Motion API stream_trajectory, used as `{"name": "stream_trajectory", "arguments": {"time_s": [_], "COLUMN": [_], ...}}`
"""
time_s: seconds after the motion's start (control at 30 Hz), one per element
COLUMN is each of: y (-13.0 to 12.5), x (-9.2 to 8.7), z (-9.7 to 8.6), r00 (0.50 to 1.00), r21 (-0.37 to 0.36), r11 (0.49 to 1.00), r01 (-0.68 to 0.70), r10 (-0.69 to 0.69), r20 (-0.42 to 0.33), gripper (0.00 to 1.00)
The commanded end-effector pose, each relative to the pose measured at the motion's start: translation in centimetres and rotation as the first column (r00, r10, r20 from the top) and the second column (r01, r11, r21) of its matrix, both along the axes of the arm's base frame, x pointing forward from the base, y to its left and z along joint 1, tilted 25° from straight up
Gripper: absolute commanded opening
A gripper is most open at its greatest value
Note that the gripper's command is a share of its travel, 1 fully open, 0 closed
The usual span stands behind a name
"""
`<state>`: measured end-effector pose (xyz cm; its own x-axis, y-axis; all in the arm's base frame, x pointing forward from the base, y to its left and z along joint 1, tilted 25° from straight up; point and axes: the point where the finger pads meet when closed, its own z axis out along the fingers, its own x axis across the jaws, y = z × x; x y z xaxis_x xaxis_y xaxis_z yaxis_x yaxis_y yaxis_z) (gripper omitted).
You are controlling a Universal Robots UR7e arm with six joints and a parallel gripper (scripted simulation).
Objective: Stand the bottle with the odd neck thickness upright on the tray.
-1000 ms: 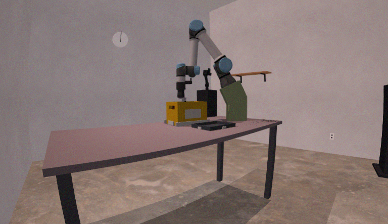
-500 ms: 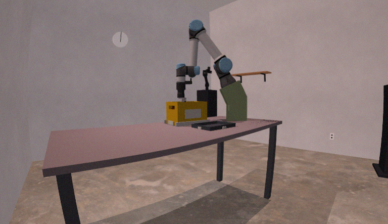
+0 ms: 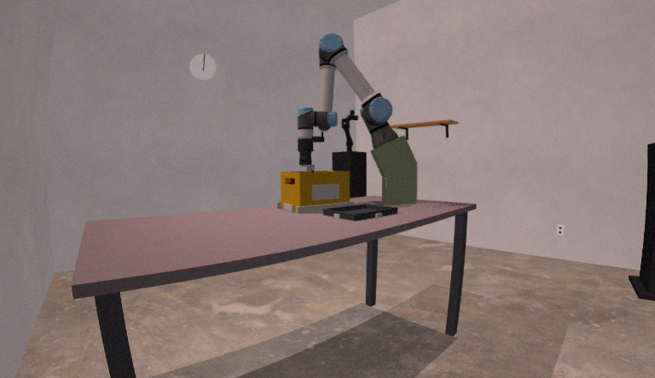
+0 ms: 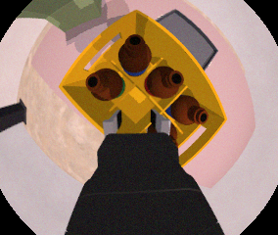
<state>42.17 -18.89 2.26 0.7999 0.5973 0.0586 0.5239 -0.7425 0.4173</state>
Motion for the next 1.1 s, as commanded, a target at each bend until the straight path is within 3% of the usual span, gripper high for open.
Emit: {"name": "stream_trajectory", "arguments": {"time_s": [0.0, 0.2, 0.23, 1.07], "y": [-0.26, -0.26, -0.26, -0.26], "x": [0.15, 0.15, 0.15, 0.15], "z": [0.15, 0.15, 0.15, 0.15], "r00": [1.0, 1.0, 1.0, 1.0], "r21": [-0.003, -0.003, -0.003, -0.003], "r11": [1.0, 1.0, 1.0, 1.0], "r01": [0.002, 0.002, 0.002, 0.002], "r10": [-0.002, -0.002, -0.002, -0.002], "r20": [0.004, 0.004, 0.004, 0.004], "gripper": [1.0, 1.0, 0.0, 0.0]}}
